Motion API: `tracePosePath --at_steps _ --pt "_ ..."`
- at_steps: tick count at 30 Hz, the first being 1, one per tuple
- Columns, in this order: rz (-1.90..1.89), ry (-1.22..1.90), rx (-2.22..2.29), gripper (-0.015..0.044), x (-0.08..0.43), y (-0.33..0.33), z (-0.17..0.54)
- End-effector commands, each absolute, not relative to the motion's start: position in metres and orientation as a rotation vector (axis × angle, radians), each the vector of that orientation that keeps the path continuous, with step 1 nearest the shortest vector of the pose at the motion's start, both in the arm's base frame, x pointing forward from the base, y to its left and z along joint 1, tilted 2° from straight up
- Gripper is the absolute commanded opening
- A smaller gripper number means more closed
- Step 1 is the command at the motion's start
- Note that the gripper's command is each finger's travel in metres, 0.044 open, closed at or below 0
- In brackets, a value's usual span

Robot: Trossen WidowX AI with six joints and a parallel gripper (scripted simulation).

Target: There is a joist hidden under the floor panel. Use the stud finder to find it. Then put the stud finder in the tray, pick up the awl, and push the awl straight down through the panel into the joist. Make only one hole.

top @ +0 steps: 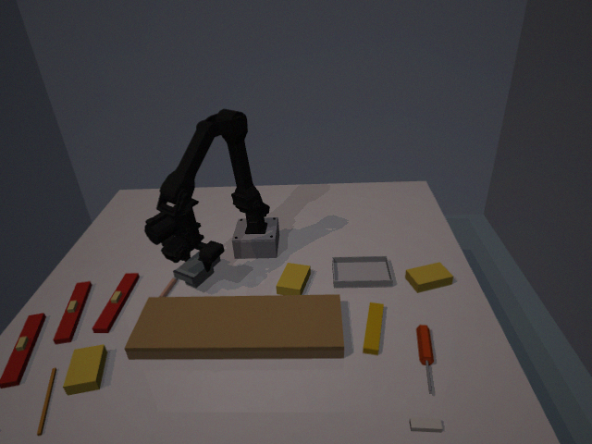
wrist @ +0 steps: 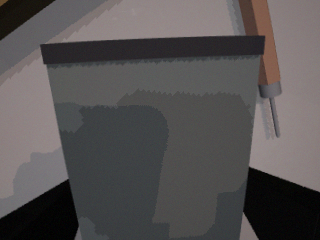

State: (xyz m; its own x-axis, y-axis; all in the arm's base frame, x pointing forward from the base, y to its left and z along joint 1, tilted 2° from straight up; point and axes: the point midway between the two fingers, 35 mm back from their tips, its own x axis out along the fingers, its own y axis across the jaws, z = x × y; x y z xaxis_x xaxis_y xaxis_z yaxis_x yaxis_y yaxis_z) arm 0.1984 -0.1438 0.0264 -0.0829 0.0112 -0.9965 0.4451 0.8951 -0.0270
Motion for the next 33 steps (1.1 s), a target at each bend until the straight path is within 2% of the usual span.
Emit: tracePosePath --at_steps 1,16,33 --pt "-0.373 1.613 0.358 0.0000 0.200 -0.144 0.037" --pt "-0.375 1.614 0.356 0.0000 0.182 -0.181 0.038" --pt "-0.438 1.643 0.303 0.0000 0.183 -0.178 0.036"
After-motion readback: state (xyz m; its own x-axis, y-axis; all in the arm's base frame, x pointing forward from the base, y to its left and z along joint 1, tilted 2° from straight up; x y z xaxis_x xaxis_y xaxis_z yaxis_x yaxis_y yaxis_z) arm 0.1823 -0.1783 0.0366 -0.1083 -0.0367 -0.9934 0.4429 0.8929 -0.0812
